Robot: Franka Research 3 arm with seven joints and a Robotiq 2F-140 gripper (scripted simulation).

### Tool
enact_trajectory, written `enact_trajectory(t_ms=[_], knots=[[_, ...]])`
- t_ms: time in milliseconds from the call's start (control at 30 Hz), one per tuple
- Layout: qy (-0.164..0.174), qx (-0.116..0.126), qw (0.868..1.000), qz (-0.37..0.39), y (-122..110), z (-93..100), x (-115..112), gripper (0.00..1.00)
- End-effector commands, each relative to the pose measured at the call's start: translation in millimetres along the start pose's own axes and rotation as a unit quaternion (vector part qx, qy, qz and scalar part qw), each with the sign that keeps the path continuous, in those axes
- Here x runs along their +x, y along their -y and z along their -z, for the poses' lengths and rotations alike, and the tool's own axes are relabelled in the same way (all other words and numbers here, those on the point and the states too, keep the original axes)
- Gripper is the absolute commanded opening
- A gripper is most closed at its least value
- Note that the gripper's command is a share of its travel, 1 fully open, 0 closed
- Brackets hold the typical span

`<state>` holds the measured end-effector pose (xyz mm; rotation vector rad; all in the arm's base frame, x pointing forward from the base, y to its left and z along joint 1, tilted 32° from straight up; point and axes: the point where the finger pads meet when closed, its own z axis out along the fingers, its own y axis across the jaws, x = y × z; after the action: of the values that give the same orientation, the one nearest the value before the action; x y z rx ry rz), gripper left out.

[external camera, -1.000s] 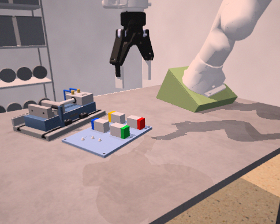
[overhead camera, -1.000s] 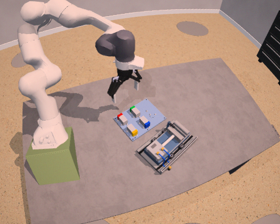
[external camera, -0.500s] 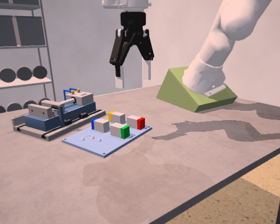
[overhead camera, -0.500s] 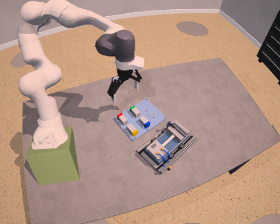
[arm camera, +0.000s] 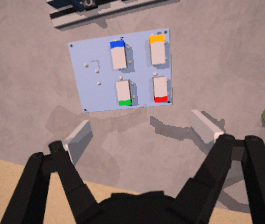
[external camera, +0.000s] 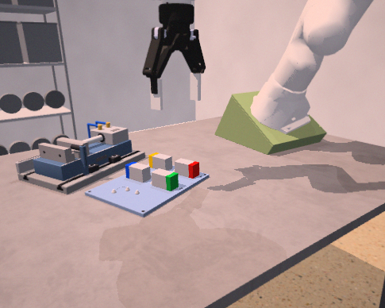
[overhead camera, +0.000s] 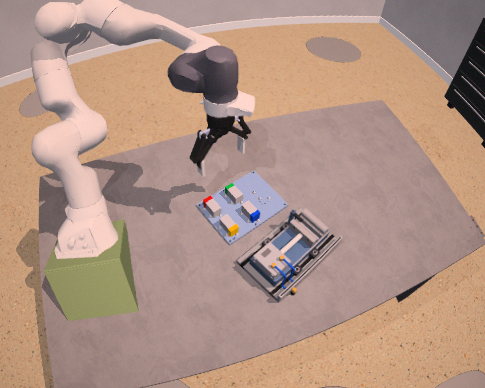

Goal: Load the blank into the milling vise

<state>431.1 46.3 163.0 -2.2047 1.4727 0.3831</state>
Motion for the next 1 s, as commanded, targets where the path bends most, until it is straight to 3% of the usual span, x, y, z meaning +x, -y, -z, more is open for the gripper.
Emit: enact_trajectory(t_ms=[0,367,533,933,967], knots=[[0.006,-0.006,1.0,-0.003,-3,19.1,10,1.0],[0.006,-0.006,1.0,-0.003,-3,19.1,10,1.0],[0.006,-0.006,1.0,-0.003,1,70.1,42,1.0],[0.006,-0.006,1.0,-0.003,1,70.1,42,1.0],[0.003,-0.002,1.0,-0.003,3,81.0,49,1.0]])
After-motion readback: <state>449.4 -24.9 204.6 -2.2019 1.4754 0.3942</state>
